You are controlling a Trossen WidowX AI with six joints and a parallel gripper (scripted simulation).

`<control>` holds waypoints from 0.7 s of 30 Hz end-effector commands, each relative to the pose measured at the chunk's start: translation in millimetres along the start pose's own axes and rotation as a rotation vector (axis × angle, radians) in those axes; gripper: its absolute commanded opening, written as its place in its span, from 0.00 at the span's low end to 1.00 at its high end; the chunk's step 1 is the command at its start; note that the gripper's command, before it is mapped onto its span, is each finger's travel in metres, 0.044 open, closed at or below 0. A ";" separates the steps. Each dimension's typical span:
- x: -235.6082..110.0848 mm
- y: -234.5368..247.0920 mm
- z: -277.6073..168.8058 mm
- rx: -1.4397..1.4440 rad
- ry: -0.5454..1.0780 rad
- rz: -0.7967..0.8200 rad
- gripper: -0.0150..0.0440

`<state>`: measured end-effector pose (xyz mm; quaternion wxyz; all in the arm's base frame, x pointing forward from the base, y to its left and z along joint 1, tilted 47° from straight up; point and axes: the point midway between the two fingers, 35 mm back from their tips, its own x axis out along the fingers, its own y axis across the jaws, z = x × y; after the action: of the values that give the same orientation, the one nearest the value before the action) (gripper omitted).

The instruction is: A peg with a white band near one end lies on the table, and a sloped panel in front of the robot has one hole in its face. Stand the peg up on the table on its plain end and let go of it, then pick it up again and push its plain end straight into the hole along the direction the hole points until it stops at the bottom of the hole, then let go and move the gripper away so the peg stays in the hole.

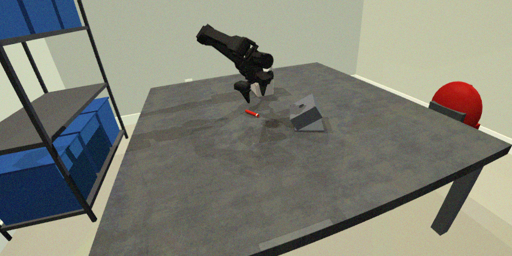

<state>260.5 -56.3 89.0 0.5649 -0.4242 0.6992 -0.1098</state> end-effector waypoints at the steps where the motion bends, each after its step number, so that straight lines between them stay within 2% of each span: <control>1: 1.0 -6.3 1.6 0.024 0.005 -0.020 1.00; 21: 29.4 -7.0 4.3 0.024 0.002 -0.017 1.00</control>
<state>270.2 -74.2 77.1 0.5741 -0.4200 0.6918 -0.1239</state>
